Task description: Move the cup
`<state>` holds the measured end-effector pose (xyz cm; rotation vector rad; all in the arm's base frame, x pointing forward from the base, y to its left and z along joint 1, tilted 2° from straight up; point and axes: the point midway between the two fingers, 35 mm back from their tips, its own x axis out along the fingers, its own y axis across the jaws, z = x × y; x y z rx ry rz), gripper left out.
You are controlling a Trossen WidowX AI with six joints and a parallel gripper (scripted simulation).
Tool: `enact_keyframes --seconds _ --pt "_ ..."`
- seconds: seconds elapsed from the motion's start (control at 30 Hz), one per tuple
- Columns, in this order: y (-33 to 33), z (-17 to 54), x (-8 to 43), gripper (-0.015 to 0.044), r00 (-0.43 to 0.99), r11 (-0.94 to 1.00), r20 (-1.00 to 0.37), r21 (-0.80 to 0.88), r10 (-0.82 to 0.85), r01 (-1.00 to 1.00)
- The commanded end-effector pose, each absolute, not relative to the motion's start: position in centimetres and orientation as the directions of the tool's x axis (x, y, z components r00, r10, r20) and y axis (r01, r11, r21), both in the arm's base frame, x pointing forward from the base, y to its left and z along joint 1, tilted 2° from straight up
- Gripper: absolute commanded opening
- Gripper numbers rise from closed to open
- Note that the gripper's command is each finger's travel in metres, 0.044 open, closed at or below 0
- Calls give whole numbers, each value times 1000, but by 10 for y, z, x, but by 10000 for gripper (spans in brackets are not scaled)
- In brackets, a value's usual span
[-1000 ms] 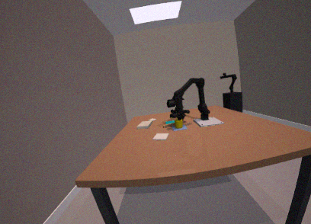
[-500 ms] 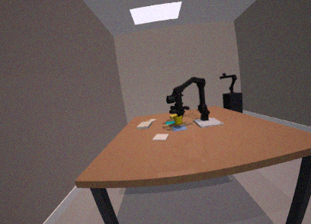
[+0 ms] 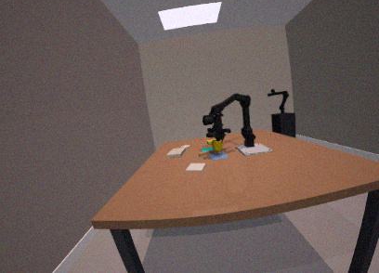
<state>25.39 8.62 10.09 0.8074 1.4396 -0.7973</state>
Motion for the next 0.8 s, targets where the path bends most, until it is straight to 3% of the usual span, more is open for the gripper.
enact_keyframes --seconds 0.0,0.77 --pt "86 101 254 0 -15 517 -1000 -5 15 856" --pt "54 101 264 0 -14 519 -1000 -4 16 855"
